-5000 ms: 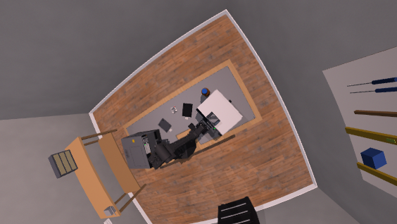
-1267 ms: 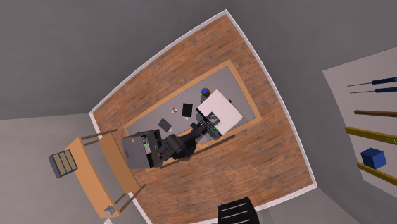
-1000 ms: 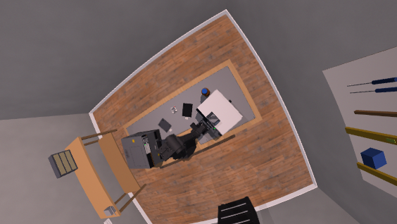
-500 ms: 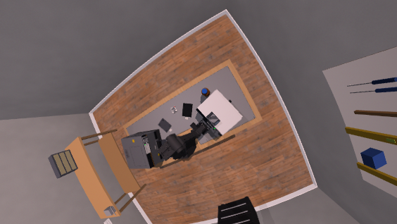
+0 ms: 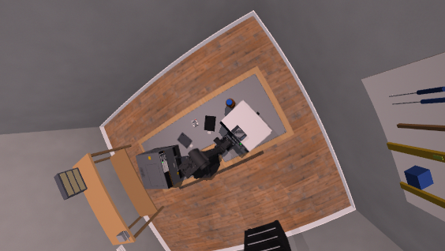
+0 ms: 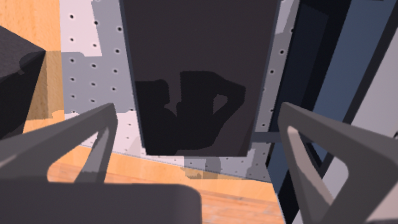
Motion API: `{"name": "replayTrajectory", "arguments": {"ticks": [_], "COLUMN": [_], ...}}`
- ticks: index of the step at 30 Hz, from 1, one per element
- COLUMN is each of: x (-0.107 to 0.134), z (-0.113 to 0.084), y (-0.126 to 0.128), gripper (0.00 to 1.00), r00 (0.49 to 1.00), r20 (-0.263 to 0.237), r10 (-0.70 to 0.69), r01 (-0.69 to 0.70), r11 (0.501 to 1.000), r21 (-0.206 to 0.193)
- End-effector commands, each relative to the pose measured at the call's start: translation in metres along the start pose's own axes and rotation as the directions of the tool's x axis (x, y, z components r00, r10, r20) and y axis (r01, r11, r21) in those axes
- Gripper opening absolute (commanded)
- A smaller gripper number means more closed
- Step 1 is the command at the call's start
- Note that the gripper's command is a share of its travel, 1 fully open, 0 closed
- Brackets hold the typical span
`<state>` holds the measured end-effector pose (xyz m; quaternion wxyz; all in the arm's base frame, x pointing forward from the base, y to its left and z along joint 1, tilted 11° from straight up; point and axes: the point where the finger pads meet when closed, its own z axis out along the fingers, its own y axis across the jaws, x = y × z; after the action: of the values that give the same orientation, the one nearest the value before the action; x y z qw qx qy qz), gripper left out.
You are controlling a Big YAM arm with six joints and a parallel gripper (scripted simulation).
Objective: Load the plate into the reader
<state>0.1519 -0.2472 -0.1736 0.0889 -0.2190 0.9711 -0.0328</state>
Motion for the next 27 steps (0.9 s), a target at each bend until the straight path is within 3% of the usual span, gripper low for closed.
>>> {"name": "replayTrajectory", "arguments": {"ticks": [1,8,16,22,27], "x": [-0.003,-0.002,-0.003,-0.003,-0.002], "z": [0.004,0.012,0.007,0.007,0.011], "y": [0.002,-0.006,0.003,-0.011,-0.006], "gripper": [1.0,1.0,1.0,1.0,1.0], "r00": [1.0,1.0,1.0,1.0,1.0], "r20": [-0.001,0.0,-0.001,0.0,0.0], "r10": [0.001,0.0,0.002,-0.002,-0.001], "r01": [-0.001,0.0,-0.002,0.002,0.001], "r11": [1.0,1.0,1.0,1.0,1.0], "r21": [0.0,0.013,-0.004,0.021,0.014]}}
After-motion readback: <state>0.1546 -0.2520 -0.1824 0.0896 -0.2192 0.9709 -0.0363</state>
